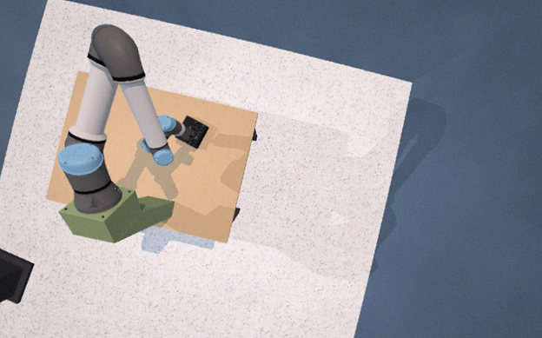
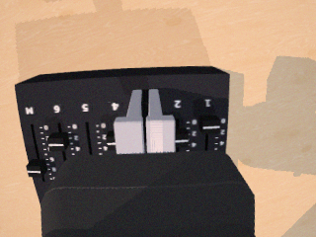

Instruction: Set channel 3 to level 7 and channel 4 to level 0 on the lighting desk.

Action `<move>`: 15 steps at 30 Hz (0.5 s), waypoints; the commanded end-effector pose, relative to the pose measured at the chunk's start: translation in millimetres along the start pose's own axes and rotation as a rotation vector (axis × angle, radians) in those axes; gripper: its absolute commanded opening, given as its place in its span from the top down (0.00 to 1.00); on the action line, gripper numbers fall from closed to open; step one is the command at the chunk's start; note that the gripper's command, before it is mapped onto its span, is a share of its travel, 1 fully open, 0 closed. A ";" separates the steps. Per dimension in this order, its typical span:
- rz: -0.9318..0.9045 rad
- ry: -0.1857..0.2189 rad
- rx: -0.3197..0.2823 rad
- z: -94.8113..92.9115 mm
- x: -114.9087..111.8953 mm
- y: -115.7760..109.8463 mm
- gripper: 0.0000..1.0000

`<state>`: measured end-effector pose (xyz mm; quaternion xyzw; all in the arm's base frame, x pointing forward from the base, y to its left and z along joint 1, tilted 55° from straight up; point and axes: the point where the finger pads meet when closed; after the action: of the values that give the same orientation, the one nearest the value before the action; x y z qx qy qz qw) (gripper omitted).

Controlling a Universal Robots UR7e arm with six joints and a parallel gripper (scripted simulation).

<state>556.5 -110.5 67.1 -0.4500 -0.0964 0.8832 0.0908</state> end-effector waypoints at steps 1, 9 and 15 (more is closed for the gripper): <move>0.001 0.001 -0.001 -3.2 -0.2 -0.5 1.00; 0.001 0.001 -0.001 -7.8 -0.2 -0.5 1.00; 0.001 0.001 -0.001 -8.5 -0.2 -0.5 1.00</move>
<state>562.3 -109.8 62.7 -0.4498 -0.0965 0.8833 0.0909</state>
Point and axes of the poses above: the point where the finger pads meet when closed, its own z axis back along the fingers, its own x axis across the jaws, y = z × x, and after that the axes turned 1 degree about -z, right-handed
